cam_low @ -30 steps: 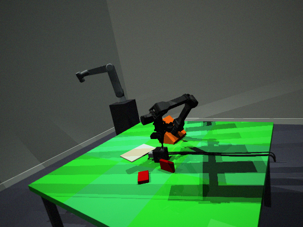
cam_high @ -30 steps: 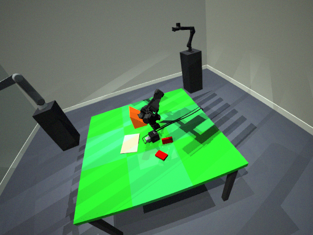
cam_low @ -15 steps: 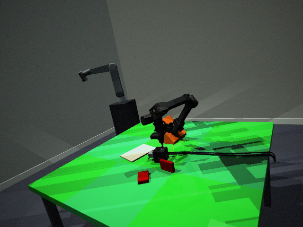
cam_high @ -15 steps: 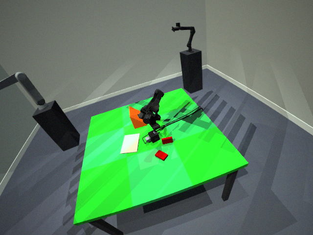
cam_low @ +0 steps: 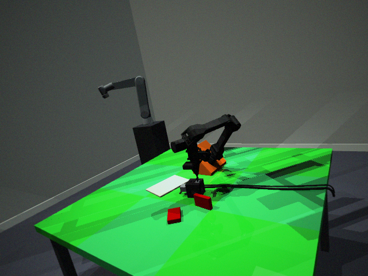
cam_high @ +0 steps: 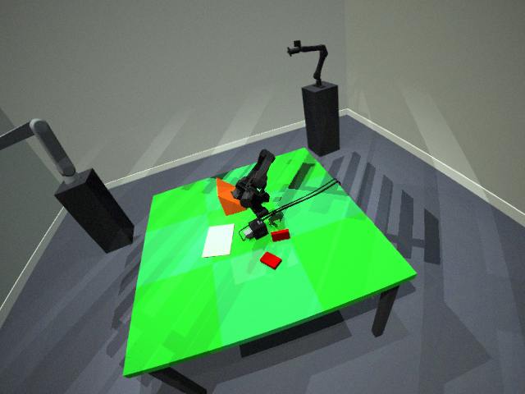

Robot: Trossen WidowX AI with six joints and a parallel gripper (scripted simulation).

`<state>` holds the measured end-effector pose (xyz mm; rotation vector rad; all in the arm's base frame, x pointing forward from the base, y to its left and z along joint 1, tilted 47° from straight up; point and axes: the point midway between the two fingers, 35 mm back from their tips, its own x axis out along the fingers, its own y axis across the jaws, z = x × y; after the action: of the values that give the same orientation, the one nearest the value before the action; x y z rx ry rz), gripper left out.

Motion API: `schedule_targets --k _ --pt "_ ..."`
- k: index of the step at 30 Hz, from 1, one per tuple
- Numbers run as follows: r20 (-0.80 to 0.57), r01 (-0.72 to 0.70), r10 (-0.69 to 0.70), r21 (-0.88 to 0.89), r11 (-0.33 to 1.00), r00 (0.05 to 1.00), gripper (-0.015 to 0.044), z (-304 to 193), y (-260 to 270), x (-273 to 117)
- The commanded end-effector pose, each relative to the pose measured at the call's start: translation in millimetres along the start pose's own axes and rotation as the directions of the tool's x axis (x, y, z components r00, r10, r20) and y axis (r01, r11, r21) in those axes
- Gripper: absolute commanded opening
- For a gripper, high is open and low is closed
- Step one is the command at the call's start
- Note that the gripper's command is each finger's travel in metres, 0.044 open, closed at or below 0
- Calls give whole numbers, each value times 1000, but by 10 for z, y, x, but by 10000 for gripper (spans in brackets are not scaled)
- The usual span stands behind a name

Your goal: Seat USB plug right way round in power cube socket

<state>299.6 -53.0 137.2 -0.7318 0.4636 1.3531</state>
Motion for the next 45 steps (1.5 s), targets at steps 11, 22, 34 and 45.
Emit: schedule_targets --k 11,22,34,45 --pt "1 3 -3 3 1000 1000 0 1 -5 18" --pt "1 3 -3 3 1000 1000 0 1 -5 31" --pt "1 3 -3 3 1000 1000 0 1 -5 45" --pt "2 3 -3 3 1000 1000 0 1 -5 58"
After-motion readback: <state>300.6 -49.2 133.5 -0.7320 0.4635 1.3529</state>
